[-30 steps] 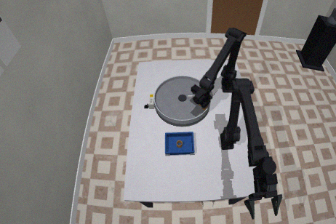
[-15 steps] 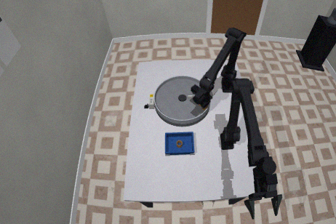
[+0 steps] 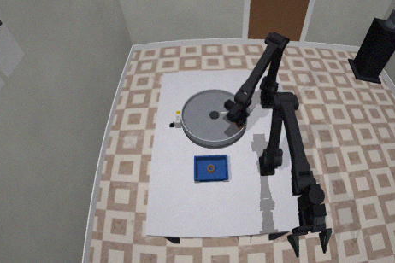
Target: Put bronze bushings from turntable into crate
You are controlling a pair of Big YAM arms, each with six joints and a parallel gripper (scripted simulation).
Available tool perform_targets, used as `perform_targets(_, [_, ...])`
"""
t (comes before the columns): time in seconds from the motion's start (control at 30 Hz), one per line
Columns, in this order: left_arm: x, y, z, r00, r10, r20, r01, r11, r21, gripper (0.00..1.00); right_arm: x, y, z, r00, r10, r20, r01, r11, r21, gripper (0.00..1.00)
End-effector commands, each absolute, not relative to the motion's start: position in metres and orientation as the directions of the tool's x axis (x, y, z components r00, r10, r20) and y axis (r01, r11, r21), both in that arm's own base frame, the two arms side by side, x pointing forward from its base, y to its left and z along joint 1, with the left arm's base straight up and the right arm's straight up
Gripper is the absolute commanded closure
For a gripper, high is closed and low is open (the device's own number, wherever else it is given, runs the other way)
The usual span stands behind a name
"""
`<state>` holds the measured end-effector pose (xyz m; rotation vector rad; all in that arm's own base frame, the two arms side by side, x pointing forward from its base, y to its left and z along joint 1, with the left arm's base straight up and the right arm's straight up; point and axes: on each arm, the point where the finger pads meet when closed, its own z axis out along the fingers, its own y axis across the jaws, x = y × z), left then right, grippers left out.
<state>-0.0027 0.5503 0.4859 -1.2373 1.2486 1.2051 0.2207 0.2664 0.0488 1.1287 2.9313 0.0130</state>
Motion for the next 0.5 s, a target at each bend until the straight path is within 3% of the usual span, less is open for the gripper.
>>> perform_targets(0.0, [-0.0057, 0.5449, 0.5005, 0.0, 0.0, -1.0, -1.0, -0.011, 0.0, 0.0, 0.2254, 0.263, 0.0512, -0.736, 0.677, 0.001, 0.677, 0.736, -0.001, 1.0])
perform_targets(0.47, [-0.0057, 0.5449, 0.5005, 0.0, 0.0, -1.0, -1.0, -0.011, 0.0, 0.0, 0.2232, 0.2604, 0.0489, -0.736, 0.677, 0.0, 0.677, 0.736, -0.008, 1.0])
